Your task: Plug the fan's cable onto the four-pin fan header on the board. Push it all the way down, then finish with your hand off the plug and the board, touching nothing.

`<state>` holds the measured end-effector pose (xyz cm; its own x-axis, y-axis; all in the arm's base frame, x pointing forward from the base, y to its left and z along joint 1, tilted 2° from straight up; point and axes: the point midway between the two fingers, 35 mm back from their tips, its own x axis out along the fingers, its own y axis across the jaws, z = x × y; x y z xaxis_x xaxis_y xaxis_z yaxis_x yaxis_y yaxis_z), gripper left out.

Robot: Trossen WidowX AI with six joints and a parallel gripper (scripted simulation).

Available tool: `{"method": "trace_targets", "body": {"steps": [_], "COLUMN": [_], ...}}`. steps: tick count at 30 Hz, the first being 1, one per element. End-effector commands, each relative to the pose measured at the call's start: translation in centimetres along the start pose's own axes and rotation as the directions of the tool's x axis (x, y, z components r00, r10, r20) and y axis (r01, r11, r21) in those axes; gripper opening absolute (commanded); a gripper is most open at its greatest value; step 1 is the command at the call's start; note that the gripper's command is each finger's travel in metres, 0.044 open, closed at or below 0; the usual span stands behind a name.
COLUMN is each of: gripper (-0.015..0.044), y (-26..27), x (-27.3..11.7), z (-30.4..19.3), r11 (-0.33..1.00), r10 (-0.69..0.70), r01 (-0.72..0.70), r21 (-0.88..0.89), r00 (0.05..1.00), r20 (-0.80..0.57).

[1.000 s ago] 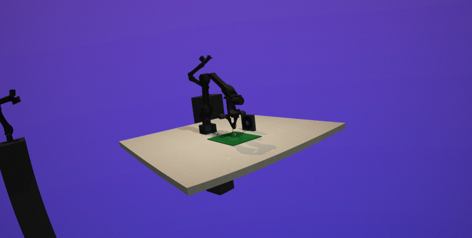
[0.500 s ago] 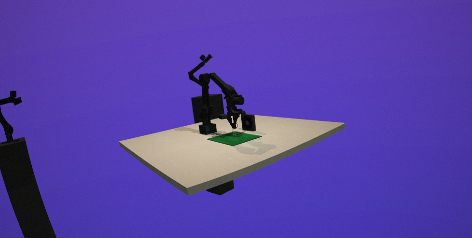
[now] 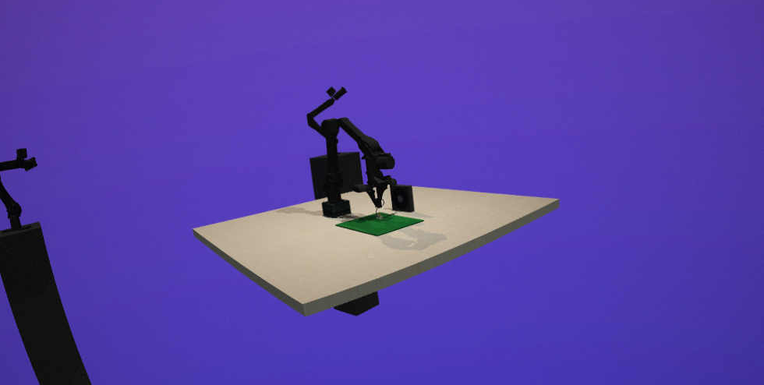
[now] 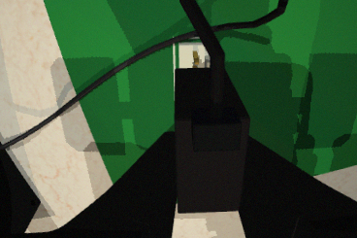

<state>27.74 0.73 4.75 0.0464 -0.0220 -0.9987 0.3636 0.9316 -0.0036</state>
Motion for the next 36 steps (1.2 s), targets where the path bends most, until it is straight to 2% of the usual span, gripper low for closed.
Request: {"method": "trace_targets", "body": {"steps": [1, 5, 10, 36], "gripper": [0.0, 0.0, 0.0, 0.0], "y": [-0.1, -0.2, -0.2, -0.1], "x": [-0.1, -0.1, 2.2, 2.1], "z": [-0.1, -0.2, -0.2, 0.1], "r11": [1.0, 1.0, 1.0, 1.0], "r10": [-0.005, -0.005, -0.005, -0.005], "r01": [0.005, 0.005, 0.005, 0.005], "r21": [-0.002, 0.003, 0.003, 0.016], "r00": [1.0, 1.0, 1.0, 1.0], "r20": [0.003, 0.003, 0.003, 0.003]}}
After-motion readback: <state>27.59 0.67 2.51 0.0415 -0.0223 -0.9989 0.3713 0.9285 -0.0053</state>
